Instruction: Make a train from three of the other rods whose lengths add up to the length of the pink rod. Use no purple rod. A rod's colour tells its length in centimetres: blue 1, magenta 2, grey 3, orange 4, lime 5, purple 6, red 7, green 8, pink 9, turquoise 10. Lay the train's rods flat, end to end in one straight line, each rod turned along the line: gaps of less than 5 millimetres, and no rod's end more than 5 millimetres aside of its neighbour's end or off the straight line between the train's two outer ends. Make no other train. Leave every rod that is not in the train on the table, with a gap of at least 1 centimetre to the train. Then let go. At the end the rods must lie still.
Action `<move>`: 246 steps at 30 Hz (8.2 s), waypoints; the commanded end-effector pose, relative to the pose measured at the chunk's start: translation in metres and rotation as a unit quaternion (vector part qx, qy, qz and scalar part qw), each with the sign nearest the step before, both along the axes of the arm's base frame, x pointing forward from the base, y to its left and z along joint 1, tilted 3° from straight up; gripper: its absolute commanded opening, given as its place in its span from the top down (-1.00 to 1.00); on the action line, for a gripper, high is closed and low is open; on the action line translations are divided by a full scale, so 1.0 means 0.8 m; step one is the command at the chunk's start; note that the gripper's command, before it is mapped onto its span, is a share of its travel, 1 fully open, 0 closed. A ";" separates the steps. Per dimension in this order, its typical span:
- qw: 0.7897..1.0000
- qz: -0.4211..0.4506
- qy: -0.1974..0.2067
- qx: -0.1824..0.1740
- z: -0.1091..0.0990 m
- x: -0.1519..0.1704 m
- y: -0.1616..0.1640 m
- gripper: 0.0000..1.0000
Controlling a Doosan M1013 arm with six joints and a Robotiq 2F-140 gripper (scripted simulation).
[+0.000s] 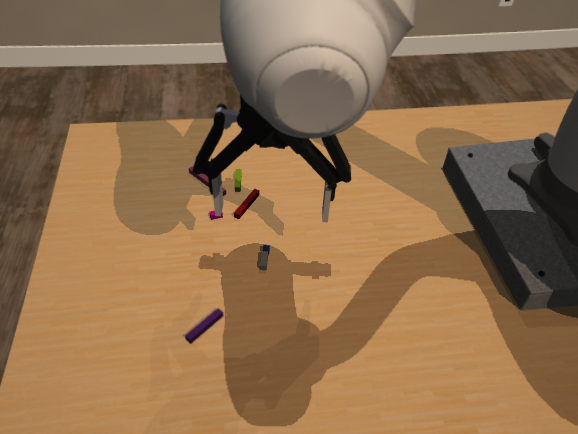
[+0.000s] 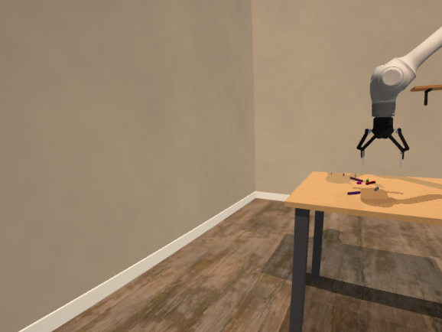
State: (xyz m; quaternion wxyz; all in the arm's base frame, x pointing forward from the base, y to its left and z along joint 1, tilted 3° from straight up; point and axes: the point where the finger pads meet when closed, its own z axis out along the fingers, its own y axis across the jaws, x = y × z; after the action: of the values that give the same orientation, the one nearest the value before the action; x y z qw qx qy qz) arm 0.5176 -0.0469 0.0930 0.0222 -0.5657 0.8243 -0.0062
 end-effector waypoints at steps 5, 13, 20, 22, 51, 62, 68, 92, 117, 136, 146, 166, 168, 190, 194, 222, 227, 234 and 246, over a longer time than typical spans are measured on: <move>1.000 -0.001 -0.005 -0.002 0.007 0.005 -0.003 -1.00; 1.000 -0.001 -0.005 -0.002 0.007 0.005 -0.003 -1.00; 1.000 -0.001 -0.005 -0.002 0.007 0.005 -0.003 -1.00; 1.000 -0.001 -0.005 -0.002 0.007 0.005 -0.003 -1.00; 0.999 0.040 -0.005 -0.004 -0.025 0.003 -0.248 0.71; 0.999 0.040 -0.005 -0.004 -0.025 0.003 -0.248 0.71; 0.999 0.040 -0.005 -0.004 -0.025 0.003 -0.248 0.71; 0.999 0.040 -0.005 -0.004 -0.026 0.003 -0.248 0.71; 0.999 0.040 -0.005 -0.004 -0.058 0.005 -0.248 0.71; 0.999 0.040 -0.005 -0.004 -0.085 0.007 -0.247 0.71; 0.999 0.040 -0.005 -0.004 -0.089 0.007 -0.247 0.71; 0.999 0.040 -0.005 -0.004 -0.090 0.007 -0.247 0.71; 0.999 0.040 -0.005 -0.004 -0.090 0.007 -0.247 0.71; 0.999 0.040 -0.005 -0.004 -0.090 0.007 -0.247 0.71; 0.999 0.040 -0.005 -0.004 -0.090 0.007 -0.247 0.71; 0.999 0.040 -0.005 -0.004 -0.090 0.007 -0.247 0.71; 0.999 0.040 -0.005 -0.004 -0.090 0.005 -0.246 0.71; 0.999 0.040 -0.005 -0.004 -0.090 0.002 -0.243 0.71; 0.999 0.040 -0.005 -0.004 -0.090 0.002 -0.243 0.71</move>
State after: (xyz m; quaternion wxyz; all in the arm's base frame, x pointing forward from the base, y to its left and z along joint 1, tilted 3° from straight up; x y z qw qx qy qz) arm 0.5220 -0.2443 0.0229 0.0242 -0.5983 0.8008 -0.0130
